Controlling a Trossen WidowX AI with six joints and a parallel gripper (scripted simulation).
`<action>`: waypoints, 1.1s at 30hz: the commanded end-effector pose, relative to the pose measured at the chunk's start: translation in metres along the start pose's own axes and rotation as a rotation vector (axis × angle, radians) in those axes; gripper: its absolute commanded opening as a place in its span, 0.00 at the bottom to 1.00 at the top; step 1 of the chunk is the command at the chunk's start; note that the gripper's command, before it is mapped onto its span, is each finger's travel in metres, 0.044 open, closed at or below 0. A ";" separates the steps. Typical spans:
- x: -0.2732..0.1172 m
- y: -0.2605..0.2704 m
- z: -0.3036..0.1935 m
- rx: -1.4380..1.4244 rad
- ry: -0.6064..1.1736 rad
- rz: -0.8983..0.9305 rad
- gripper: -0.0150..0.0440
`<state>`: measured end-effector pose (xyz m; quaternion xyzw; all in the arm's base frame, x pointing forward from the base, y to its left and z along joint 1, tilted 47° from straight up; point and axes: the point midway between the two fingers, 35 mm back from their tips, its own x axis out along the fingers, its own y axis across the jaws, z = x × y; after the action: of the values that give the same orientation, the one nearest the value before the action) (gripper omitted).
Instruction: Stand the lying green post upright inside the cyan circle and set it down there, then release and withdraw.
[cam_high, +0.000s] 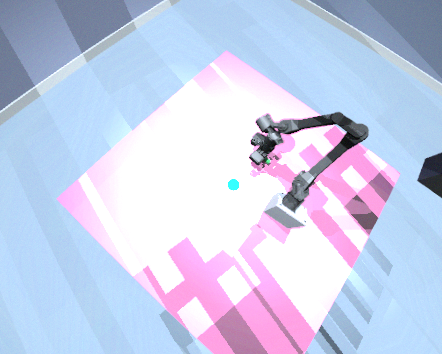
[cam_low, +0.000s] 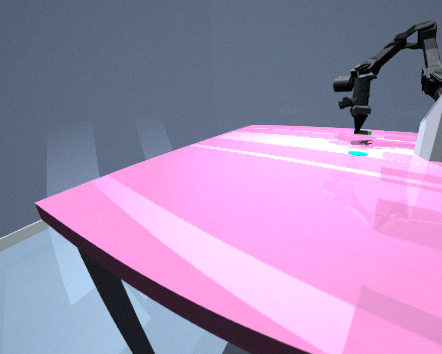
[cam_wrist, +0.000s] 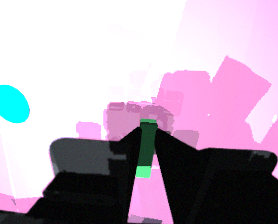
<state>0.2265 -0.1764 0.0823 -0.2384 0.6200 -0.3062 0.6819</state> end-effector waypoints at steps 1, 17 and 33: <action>-0.011 -0.001 0.002 0.005 -0.002 -0.004 0.29; -0.062 -0.001 -0.002 0.004 -0.002 -0.009 0.29; -0.084 0.015 0.003 -0.080 -0.008 -0.002 0.29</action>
<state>0.2232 -0.1114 0.1341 -0.2598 0.6251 -0.2908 0.6761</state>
